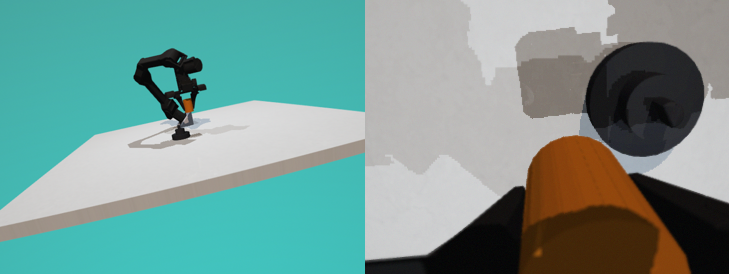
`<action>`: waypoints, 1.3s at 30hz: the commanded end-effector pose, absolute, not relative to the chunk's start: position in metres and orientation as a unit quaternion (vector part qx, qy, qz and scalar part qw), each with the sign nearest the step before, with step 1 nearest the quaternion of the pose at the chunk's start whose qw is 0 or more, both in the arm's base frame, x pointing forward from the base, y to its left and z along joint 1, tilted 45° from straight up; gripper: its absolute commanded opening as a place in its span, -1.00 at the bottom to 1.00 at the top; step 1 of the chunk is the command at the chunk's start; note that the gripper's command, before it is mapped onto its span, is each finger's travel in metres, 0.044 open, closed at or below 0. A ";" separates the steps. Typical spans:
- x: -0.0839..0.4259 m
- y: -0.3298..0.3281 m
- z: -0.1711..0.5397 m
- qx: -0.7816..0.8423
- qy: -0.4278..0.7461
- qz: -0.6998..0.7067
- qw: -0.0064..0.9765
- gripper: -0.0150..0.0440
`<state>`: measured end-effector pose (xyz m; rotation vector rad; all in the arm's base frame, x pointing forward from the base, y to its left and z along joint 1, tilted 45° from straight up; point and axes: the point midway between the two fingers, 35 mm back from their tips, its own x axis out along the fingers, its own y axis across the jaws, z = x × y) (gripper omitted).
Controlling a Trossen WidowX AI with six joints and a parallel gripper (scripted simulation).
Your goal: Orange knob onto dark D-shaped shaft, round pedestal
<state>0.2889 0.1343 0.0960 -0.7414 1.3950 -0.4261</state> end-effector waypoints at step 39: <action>0.316 0.061 0.109 -0.337 0.615 -0.199 0.685 -0.49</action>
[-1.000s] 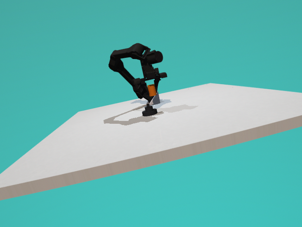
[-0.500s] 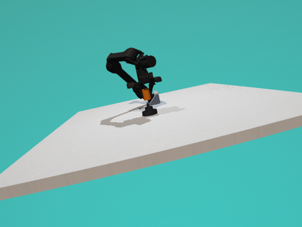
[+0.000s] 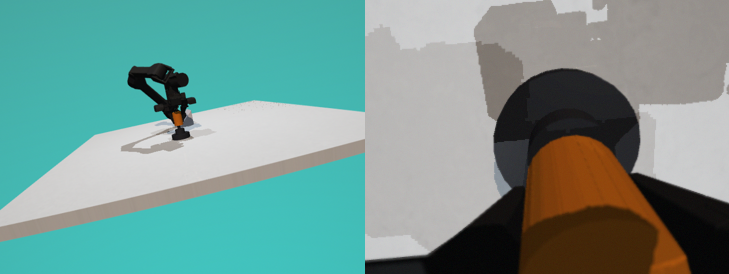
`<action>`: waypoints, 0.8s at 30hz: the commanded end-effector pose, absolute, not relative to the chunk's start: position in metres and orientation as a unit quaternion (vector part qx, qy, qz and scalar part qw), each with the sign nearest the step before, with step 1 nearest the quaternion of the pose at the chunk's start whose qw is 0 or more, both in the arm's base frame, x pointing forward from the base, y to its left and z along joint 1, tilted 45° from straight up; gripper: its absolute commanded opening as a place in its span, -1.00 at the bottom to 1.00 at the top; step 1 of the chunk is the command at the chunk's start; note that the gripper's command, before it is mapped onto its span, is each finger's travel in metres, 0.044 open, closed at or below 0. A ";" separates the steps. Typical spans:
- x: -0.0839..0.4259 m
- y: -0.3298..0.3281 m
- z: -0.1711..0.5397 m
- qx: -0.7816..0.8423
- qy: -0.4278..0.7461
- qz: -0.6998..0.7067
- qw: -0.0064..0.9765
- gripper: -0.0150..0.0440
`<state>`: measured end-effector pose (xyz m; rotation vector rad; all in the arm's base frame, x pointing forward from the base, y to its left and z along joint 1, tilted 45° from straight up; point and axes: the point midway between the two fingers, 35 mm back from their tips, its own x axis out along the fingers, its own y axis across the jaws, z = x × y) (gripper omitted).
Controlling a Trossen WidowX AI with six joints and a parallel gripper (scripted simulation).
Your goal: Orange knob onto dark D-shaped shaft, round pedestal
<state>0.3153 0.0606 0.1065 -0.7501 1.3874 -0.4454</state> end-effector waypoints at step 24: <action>0.316 0.061 0.108 -0.337 0.615 -0.199 0.685 -0.49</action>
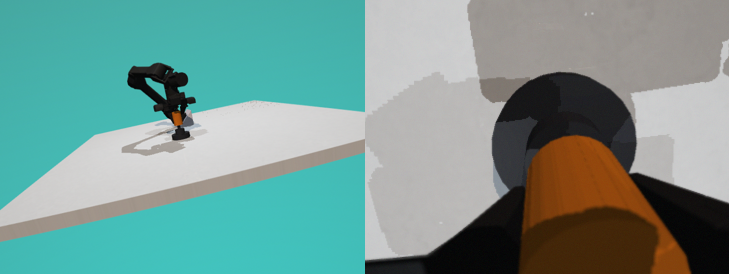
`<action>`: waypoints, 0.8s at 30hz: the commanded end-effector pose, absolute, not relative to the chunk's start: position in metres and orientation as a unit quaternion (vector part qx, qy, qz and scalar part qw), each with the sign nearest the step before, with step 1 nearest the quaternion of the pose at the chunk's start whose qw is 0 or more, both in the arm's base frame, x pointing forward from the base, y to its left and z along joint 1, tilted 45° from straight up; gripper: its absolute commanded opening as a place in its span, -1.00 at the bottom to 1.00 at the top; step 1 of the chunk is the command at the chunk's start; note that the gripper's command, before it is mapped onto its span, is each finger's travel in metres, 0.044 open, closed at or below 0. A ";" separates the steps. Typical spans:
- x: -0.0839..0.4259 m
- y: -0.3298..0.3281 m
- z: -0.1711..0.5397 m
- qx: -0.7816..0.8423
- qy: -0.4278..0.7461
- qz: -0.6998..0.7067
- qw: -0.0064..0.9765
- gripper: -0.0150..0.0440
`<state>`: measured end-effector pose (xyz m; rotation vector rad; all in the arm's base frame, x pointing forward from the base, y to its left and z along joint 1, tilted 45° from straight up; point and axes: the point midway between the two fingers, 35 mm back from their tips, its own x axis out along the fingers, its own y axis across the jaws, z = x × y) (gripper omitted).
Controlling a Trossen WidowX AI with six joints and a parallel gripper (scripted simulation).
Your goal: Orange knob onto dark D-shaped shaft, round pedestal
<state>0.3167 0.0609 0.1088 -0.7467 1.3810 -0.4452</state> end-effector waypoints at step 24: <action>0.318 0.061 0.110 -0.337 0.615 -0.199 0.685 -0.49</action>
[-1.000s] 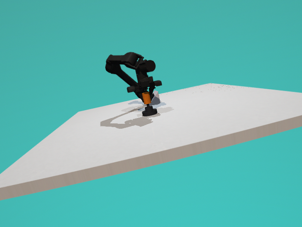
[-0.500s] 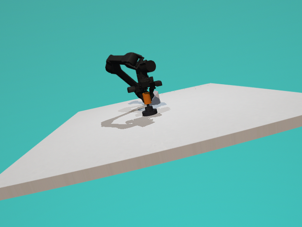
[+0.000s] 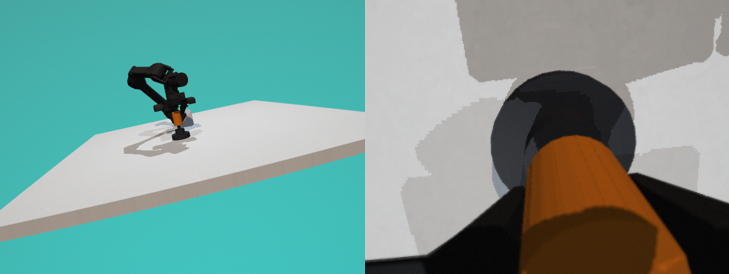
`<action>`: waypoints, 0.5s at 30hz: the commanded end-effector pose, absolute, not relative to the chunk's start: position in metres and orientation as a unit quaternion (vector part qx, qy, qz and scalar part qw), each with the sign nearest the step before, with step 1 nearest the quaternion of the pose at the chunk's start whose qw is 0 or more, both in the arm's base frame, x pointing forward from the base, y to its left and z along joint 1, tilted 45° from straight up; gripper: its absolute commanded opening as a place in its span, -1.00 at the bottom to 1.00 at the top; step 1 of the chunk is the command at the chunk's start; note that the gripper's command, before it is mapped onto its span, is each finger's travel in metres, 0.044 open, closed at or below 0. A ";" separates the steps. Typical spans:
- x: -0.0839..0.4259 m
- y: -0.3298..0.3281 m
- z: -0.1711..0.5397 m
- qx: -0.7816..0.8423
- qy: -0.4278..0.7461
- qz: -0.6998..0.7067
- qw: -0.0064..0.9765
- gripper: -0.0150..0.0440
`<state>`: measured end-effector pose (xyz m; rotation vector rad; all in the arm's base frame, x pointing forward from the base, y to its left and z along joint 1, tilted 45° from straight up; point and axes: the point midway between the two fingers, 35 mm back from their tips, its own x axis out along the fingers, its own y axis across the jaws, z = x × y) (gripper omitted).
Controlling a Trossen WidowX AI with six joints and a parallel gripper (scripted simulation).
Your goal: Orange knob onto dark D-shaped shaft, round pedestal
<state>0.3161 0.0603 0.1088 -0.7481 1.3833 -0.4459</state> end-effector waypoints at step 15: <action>0.316 0.058 0.107 -0.337 0.615 -0.199 0.685 -0.49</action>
